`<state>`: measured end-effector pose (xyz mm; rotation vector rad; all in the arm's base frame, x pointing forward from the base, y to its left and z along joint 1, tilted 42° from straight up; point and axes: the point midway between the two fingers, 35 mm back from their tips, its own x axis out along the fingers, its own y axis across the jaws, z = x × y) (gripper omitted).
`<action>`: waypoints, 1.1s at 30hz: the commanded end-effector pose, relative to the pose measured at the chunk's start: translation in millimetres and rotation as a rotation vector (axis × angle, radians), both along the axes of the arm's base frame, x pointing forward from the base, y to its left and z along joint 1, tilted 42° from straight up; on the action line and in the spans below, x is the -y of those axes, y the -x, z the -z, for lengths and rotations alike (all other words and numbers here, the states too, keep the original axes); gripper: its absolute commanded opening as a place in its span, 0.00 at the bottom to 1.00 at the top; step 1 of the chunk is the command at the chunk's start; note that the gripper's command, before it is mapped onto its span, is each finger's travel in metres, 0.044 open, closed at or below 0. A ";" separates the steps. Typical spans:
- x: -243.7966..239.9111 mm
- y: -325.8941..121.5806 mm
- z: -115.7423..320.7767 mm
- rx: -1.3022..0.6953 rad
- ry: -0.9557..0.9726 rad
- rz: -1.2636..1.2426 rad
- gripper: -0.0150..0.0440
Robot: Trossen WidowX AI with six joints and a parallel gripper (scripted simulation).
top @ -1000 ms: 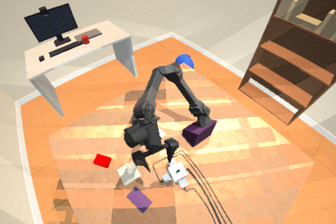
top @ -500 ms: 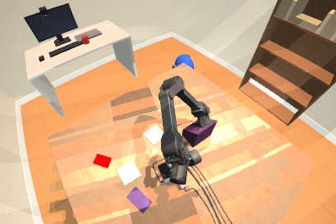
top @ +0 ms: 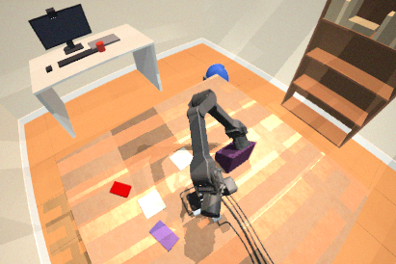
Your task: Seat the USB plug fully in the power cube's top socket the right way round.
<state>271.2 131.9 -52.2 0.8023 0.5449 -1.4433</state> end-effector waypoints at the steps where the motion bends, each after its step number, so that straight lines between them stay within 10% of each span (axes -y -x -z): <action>1: 5.9 0.7 4.8 -0.005 0.009 0.003 1.00; 33: 21.0 -0.8 21.2 -0.005 0.010 0.003 1.00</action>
